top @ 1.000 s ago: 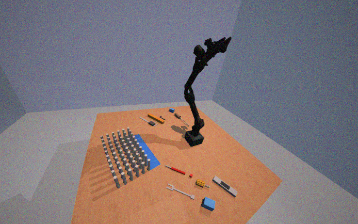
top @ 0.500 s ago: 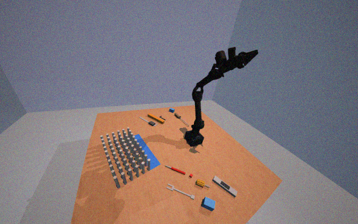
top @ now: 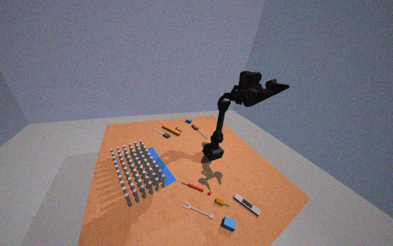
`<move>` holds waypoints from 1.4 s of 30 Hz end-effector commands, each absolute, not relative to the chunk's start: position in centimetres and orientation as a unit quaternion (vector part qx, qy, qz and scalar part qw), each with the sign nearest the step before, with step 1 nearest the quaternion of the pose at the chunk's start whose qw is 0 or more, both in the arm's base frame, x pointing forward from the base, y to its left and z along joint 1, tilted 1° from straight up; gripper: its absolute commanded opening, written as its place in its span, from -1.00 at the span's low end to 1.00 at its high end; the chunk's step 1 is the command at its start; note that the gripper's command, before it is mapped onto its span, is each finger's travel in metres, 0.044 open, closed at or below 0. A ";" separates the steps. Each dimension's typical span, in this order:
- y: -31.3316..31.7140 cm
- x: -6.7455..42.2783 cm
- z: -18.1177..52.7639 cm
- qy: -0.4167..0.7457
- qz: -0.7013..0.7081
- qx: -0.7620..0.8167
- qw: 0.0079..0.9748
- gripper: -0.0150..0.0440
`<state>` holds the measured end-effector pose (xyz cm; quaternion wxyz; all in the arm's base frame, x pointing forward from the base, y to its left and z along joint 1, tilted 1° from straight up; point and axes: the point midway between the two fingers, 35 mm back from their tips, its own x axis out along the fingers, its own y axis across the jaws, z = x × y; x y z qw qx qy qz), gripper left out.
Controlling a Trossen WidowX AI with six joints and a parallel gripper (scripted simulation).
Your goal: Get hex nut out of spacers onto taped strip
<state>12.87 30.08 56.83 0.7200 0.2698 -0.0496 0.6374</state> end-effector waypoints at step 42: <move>-2.4 39.2 10.3 0.171 0.044 0.115 0.978 1.00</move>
